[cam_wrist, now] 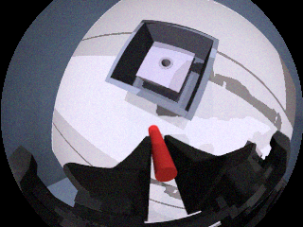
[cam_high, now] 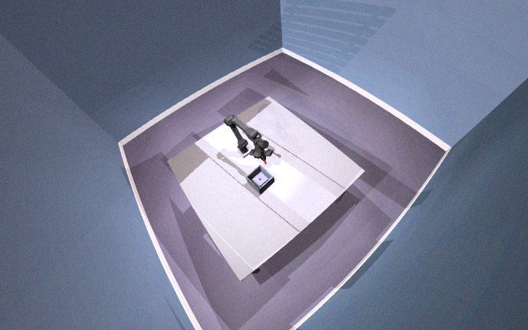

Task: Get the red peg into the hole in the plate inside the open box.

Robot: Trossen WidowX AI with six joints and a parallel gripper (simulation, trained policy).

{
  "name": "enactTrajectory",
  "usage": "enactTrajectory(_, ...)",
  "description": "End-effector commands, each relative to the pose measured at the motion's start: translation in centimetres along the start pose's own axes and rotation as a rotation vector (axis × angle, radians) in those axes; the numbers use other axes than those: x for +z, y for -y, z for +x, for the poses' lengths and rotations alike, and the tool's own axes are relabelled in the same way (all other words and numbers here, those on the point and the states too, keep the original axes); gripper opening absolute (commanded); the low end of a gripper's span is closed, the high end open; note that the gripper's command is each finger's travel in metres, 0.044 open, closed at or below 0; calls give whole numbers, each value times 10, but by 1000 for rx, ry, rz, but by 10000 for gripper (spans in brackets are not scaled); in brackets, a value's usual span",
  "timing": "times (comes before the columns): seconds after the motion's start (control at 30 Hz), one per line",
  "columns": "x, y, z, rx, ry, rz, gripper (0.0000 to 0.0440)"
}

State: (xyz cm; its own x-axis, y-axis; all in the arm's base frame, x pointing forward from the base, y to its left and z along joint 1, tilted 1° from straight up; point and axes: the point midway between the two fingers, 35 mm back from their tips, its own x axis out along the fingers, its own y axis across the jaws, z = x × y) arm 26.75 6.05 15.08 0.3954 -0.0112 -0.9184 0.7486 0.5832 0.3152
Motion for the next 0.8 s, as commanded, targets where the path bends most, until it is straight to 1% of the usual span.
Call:
enactTrajectory(0.0,16,-1,0,-9,26,17,0)
enactTrajectory(0.43,63,7,15,-54,74,92,0)
enactTrajectory(0.77,90,12,34,-83,72,137,6)
